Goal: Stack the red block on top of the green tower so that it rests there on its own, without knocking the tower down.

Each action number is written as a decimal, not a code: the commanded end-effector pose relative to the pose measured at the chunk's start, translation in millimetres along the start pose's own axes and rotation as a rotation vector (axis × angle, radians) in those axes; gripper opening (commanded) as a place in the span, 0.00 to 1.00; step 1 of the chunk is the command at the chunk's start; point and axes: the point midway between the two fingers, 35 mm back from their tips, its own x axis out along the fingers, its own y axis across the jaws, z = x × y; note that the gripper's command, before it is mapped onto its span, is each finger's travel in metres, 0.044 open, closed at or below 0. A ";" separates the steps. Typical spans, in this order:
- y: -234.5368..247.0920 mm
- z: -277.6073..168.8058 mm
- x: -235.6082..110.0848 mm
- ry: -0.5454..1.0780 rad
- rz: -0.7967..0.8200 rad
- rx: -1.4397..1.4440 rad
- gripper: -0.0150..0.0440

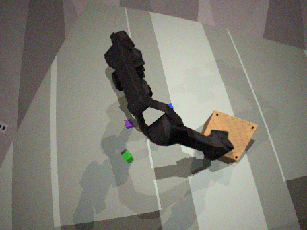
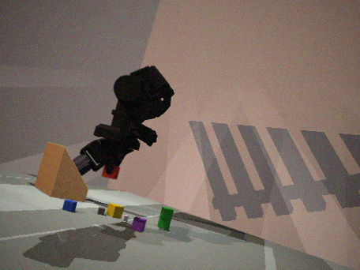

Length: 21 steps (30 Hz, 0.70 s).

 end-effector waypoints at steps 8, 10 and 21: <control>38.8 40.6 -4.6 0.013 -0.009 -0.002 0.25; 47.5 46.8 -4.8 0.017 -0.014 -0.004 0.25; 97.7 78.7 -4.9 0.024 -0.029 -0.008 0.25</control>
